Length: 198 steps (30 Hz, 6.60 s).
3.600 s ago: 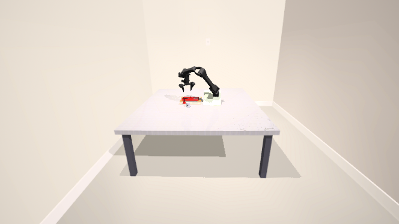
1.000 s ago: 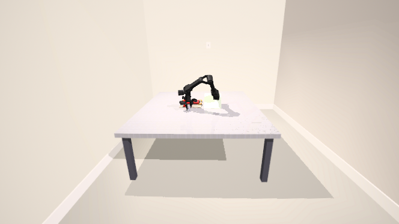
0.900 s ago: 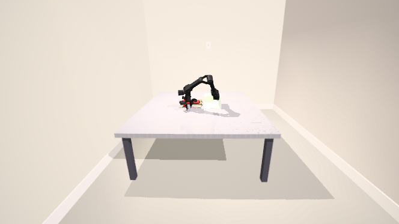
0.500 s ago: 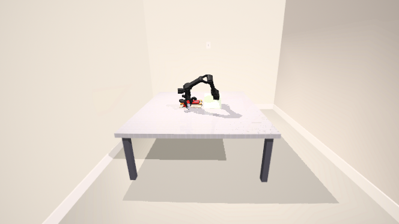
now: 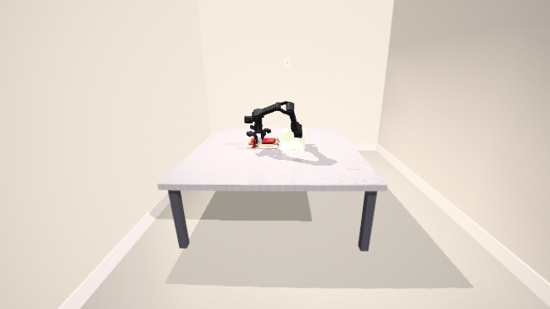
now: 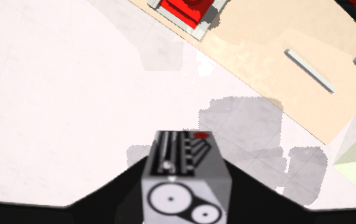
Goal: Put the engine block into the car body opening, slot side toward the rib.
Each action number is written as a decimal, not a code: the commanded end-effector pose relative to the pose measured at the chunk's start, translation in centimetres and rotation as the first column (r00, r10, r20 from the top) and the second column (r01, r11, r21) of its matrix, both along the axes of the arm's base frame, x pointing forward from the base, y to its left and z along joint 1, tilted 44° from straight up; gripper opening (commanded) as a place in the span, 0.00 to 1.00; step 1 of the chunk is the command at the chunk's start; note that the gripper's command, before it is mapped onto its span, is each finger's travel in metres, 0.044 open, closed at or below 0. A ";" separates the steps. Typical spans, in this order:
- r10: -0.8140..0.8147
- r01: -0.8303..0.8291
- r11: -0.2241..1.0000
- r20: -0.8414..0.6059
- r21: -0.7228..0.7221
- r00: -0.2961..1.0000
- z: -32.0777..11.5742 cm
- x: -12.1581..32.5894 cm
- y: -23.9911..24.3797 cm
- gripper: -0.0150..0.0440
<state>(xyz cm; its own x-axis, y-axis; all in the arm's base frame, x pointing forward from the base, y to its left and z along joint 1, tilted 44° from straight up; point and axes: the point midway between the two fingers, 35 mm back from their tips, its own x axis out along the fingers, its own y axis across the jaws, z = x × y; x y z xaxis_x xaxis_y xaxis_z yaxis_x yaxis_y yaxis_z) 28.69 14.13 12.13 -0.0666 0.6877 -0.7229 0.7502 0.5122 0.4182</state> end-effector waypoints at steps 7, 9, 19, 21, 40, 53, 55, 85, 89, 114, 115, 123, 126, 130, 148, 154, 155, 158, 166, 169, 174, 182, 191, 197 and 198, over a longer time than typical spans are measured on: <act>-0.001 0.001 1.000 0.004 -0.001 1.000 2.5 -0.1 -2.2 0.25; -0.002 0.002 1.000 0.002 0.000 1.000 3.0 -0.2 -2.6 0.25; -0.007 0.007 1.000 -0.009 0.008 1.000 5.4 -0.7 -4.5 0.25; -0.007 0.007 1.000 -0.010 0.010 1.000 5.7 -0.8 -4.8 0.25; -0.040 0.042 0.997 0.036 -0.062 0.999 4.0 -1.1 -3.2 0.25; -0.145 0.232 0.908 0.257 -0.350 0.955 4.1 -2.1 -2.1 0.25; -0.157 0.267 0.884 0.294 -0.384 0.943 4.1 -2.3 -2.0 0.25; -0.196 0.380 0.817 0.410 -0.434 0.891 1.0 -2.9 1.7 0.25; -0.196 0.380 0.817 0.410 -0.433 0.891 0.5 -3.0 2.2 0.25; -0.197 0.379 0.818 0.408 -0.432 0.891 -2.4 -3.3 5.1 0.25; -0.197 0.379 0.818 0.408 -0.432 0.891 -2.5 -3.3 5.2 0.25; -0.197 0.379 0.818 0.408 -0.432 0.891 -3.5 -3.4 6.1 0.25; -0.197 0.379 0.818 0.408 -0.432 0.891 -3.3 -3.4 6.1 0.25; -0.198 0.384 0.818 0.417 -0.429 0.887 -2.9 -3.3 5.8 0.39; -0.198 0.384 0.818 0.417 -0.429 0.887 -2.9 -3.3 5.8 1.00; -0.198 0.379 0.818 0.408 -0.432 0.891 -1.3 -4.0 5.5 1.00; -0.198 0.379 0.819 0.408 -0.432 0.891 -0.9 -4.1 5.5 1.00; -0.198 0.379 0.819 0.408 -0.431 0.891 0.2 -4.6 5.3 1.00; -0.198 0.379 0.819 0.408 -0.431 0.891 1.2 -5.1 5.2 1.00; -0.193 0.375 0.820 0.407 -0.433 0.893 0.9 -4.9 5.2 1.00; -0.193 0.375 0.820 0.407 -0.433 0.893 0.9 -4.9 5.2 1.00; -0.193 0.375 0.820 0.407 -0.433 0.893 0.9 -4.9 5.2 1.00; -0.135 0.246 0.871 0.274 -0.426 0.952 -0.1 -4.8 4.6 1.00; -0.080 0.127 0.928 0.144 -0.350 0.986 -0.5 -4.7 4.1 1.00; -0.072 0.110 0.937 0.125 -0.331 0.990 -0.5 -4.6 4.0 1.00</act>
<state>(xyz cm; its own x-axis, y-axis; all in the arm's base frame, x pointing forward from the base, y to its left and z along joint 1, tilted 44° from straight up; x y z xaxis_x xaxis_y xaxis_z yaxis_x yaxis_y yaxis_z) 23.90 18.31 11.80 0.1463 0.3419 -0.9283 0.7631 0.5581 0.3258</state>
